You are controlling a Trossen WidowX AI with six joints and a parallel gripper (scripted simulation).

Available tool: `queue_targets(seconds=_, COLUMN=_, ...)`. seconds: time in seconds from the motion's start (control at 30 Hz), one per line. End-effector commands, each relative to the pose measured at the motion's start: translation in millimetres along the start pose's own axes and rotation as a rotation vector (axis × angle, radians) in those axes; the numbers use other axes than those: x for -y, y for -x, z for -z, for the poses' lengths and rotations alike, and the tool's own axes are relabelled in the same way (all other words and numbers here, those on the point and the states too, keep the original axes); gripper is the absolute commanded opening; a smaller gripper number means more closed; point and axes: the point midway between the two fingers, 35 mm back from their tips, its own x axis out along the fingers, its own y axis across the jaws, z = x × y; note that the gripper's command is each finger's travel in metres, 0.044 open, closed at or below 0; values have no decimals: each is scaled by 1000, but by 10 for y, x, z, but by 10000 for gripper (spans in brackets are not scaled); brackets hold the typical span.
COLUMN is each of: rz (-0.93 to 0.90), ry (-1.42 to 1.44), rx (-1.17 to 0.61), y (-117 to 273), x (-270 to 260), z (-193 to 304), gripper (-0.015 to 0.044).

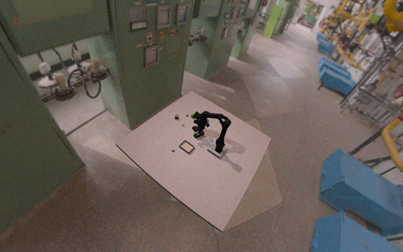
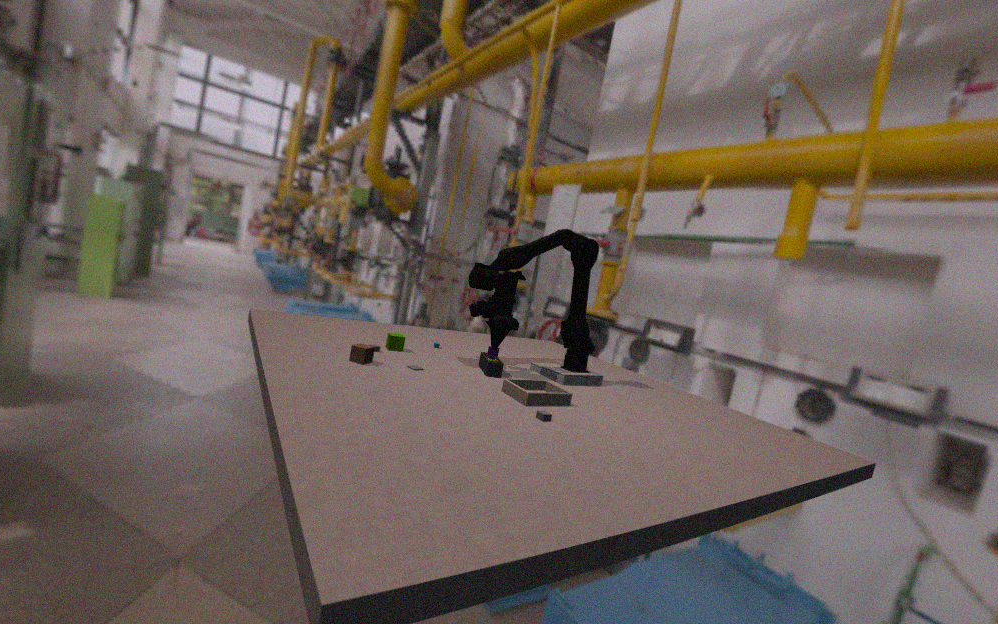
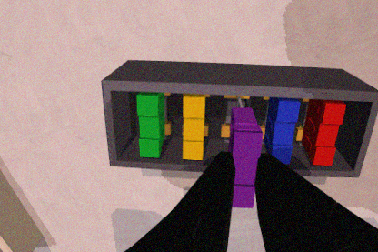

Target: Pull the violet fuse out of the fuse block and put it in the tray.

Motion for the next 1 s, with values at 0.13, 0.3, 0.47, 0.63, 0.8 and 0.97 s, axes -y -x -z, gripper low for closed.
queue_targets(seconds=0.13, rz=2, ry=-4, rx=1, y=48, x=2, z=0, gripper=0)
queue_targets(seconds=0.3, rz=2, ry=-4, rx=1, y=73, x=3, z=2, gripper=0)
queue_targets(seconds=0.47, rz=2, ry=-4, rx=1, y=117, x=2, z=1, gripper=0)
queue_targets(seconds=0.63, rz=2, ry=-4, rx=1, y=198, x=2, z=0, gripper=0)
queue_targets(seconds=0.8, rz=2, ry=-4, rx=1, y=279, x=2, z=2, gripper=0)
queue_targets(seconds=0.97, rz=2, ry=-4, rx=1, y=303, x=-6, z=3, gripper=0)
